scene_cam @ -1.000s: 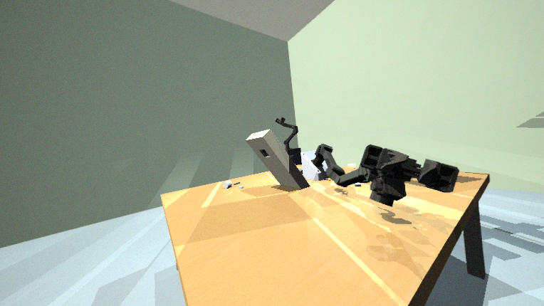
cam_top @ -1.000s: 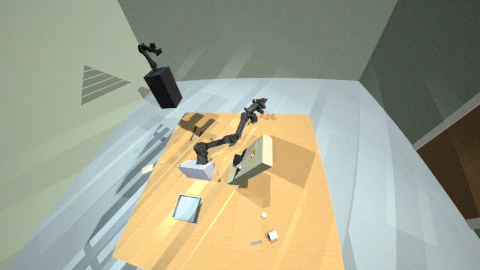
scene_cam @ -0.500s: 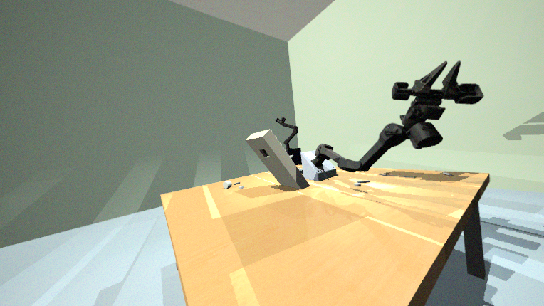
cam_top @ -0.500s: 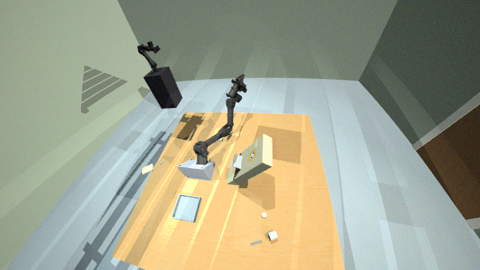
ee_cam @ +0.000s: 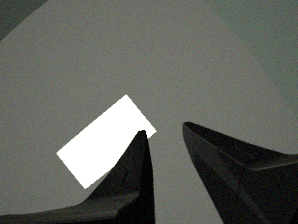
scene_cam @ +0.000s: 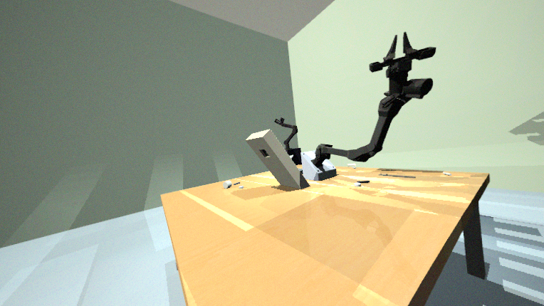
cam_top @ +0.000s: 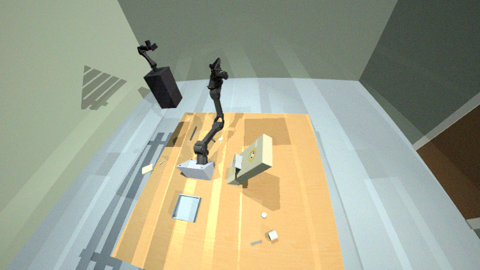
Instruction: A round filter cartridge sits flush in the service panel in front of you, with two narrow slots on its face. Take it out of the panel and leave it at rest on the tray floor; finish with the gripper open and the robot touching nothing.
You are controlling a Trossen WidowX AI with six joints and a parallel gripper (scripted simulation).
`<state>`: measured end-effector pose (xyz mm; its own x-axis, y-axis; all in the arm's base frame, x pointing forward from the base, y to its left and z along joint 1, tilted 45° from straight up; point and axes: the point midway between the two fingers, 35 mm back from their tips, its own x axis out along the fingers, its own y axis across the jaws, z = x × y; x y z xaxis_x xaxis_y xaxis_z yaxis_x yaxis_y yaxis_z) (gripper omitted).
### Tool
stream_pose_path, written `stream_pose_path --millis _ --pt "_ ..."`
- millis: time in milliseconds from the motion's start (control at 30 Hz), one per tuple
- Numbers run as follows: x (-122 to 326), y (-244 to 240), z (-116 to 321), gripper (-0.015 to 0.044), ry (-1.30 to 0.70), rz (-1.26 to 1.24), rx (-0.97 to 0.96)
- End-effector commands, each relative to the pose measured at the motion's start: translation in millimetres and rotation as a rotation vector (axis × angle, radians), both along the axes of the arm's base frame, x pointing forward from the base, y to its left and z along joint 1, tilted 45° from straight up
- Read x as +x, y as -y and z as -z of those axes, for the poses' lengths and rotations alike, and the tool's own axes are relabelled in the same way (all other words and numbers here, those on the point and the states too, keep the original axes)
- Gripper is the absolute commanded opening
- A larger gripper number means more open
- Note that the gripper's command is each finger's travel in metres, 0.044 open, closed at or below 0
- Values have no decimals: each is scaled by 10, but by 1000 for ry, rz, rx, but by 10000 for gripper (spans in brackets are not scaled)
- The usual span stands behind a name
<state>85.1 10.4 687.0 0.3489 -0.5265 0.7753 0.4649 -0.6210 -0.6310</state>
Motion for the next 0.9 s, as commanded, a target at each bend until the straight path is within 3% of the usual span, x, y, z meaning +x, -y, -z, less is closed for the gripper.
stream_pose_path --millis 0,367,633,867 --pt "-93 347 98 101 -38 13 70" --pt "-201 1321 521 101 -126 -28 260" --pt "86 2338 1420 101 -410 -97 463" --pt "589 2830 2404 101 -684 -257 575"
